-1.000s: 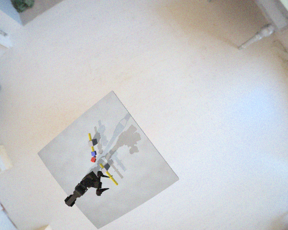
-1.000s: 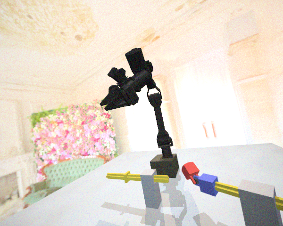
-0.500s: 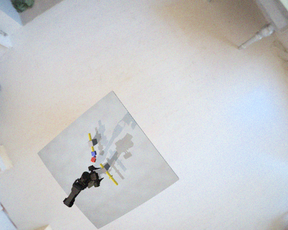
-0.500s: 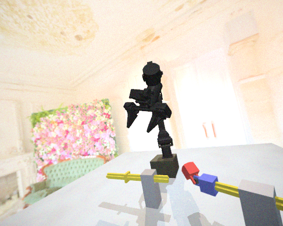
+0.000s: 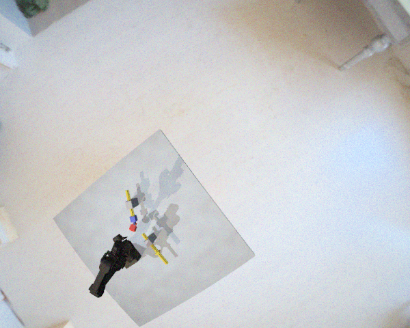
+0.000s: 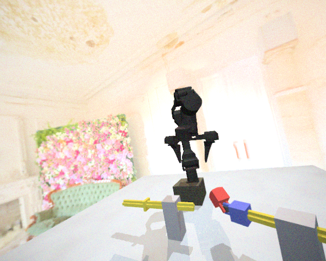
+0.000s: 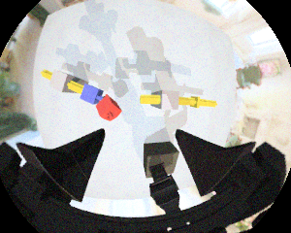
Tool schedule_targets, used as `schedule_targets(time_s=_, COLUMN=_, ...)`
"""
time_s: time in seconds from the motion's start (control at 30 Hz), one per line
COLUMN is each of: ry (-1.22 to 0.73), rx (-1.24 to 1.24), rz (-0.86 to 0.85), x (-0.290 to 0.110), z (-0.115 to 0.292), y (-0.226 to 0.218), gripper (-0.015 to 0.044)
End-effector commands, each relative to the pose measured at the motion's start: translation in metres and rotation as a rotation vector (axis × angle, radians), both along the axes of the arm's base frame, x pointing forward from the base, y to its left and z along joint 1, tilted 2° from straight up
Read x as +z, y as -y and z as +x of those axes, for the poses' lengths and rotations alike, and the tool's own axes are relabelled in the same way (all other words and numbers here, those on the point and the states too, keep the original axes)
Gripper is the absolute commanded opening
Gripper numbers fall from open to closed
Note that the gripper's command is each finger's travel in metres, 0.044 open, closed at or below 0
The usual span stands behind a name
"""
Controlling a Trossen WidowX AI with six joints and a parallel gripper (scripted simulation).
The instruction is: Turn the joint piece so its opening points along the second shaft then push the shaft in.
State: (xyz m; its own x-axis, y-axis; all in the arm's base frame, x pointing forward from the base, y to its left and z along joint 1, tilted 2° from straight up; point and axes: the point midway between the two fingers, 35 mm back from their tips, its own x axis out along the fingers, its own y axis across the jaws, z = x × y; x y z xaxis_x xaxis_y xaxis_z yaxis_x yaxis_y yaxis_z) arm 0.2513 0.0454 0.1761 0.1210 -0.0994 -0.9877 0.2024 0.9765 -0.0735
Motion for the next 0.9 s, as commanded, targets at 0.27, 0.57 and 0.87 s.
schedule_targets(time_s=0.27, ry=-0.147, rx=0.056, rz=0.090, x=-0.013, z=-0.037, y=-0.020, gripper=0.0440)
schedule_targets(time_s=0.57, ry=-0.237, rx=0.323, rz=0.048, x=-0.022, z=-0.035, y=-0.021, gripper=0.0440)
schedule_targets(time_s=0.87, ry=-0.333, rx=0.591, rz=0.025, x=-0.030, z=-0.034, y=-0.022, gripper=0.0440)
